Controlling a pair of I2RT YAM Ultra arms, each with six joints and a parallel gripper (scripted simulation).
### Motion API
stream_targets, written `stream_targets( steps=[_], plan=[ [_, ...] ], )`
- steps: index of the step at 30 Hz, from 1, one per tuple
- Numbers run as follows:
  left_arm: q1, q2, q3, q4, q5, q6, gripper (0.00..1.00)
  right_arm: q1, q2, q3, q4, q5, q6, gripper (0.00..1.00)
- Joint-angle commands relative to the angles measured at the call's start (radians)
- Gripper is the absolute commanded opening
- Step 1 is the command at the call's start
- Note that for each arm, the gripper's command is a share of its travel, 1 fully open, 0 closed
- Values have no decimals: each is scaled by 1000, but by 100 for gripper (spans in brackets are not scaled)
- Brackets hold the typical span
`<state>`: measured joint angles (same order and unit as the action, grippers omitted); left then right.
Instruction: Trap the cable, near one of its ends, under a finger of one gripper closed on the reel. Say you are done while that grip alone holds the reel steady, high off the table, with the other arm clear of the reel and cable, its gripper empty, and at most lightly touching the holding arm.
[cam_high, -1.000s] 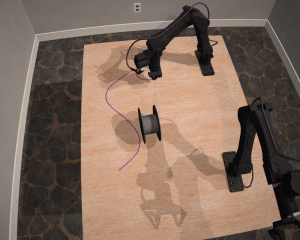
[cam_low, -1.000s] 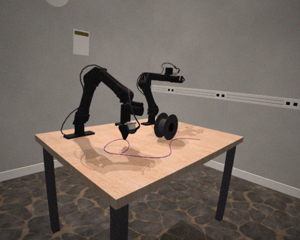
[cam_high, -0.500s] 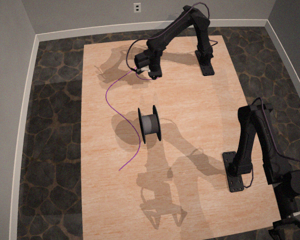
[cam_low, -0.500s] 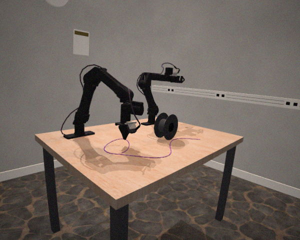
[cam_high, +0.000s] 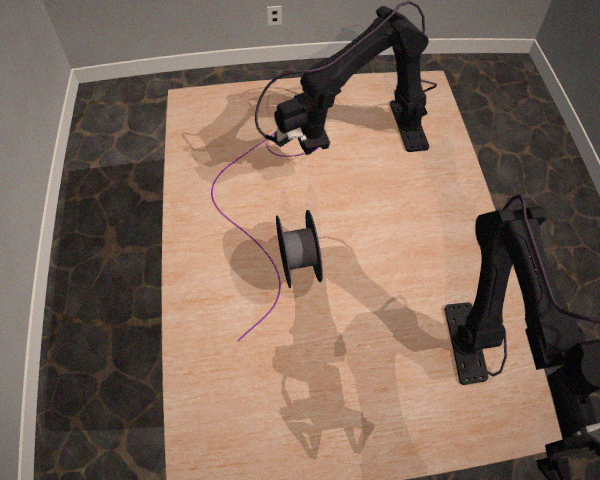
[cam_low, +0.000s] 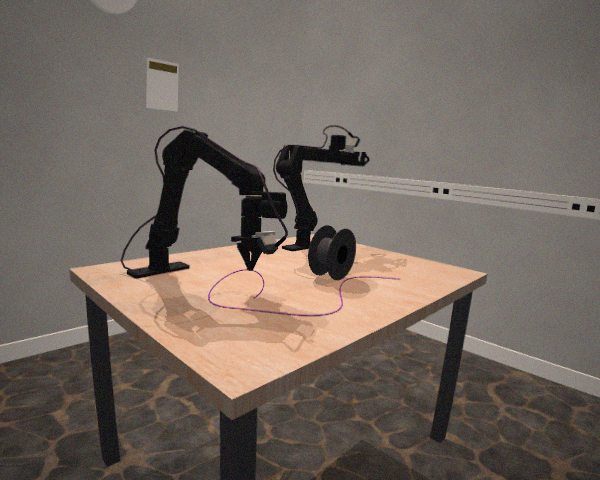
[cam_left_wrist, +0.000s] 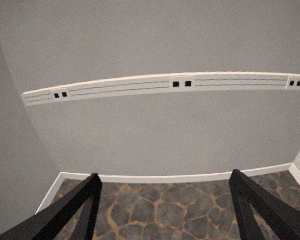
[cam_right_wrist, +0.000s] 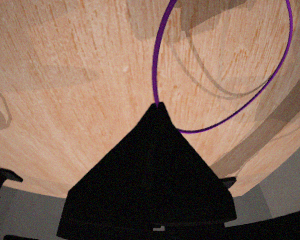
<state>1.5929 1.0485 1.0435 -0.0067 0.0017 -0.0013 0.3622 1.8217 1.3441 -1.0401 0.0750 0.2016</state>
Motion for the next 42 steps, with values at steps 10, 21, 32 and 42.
stream_targets(
  steps=[10,21,32,42],
  plan=[
    [-3,1,-8,13,-8,6,100,62,-137,-30,0,144,-308,0],
    [-3,1,-8,13,-8,6,100,111,-289,-50,40,254,-719,0],
    [-3,1,-8,13,-8,6,100,111,-416,-108,135,258,-1070,0],
    [-3,1,-8,13,-8,6,100,100,-497,-155,210,216,-1317,0]
  ],
)
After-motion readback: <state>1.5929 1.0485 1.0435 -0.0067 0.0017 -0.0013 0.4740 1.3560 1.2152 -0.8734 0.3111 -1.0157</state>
